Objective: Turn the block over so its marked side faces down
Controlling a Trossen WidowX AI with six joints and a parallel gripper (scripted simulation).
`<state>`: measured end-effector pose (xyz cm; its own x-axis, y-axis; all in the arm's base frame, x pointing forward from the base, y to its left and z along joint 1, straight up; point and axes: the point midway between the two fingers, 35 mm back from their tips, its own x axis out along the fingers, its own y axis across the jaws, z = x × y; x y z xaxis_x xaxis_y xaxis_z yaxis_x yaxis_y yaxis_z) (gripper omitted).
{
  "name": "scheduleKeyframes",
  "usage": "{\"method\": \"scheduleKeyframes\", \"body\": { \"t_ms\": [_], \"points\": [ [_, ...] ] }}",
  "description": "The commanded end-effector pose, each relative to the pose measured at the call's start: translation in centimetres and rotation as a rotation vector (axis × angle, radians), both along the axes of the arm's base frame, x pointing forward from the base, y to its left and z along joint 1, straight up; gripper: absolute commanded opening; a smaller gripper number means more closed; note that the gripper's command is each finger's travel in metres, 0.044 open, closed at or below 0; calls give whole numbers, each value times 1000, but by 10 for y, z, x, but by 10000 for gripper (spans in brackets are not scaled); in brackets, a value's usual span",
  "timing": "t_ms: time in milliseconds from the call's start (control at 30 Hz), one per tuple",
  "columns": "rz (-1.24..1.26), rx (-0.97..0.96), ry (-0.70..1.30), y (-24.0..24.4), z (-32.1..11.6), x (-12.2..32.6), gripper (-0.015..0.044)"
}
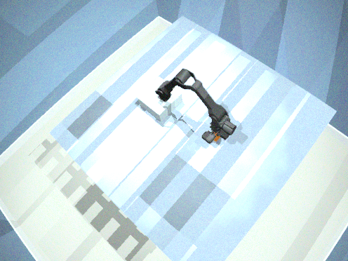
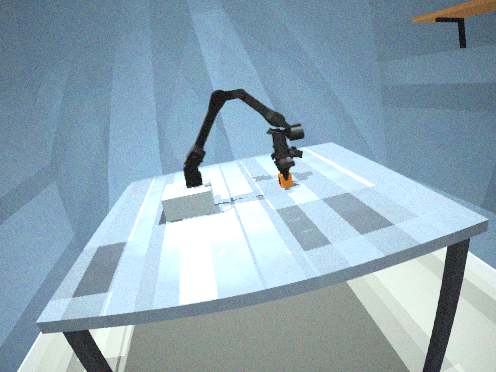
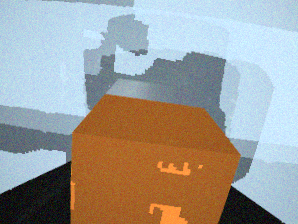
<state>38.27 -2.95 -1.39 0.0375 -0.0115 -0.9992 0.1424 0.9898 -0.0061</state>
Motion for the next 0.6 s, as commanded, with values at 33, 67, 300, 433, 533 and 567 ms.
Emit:
{"method": "scheduleKeyframes", "body": {
  "t_ms": [33,67,300,433,533,567],
  "points": [
    [4,2,0,0,-1,0,170],
    [4,2,0,0,-1,0,163],
    [4,2,0,0,-1,0,117],
    [4,2,0,0,4,0,51],
    [4,2,0,1,25,-1,0],
    [4,2,0,1,28,-1,0]
  ]
}}
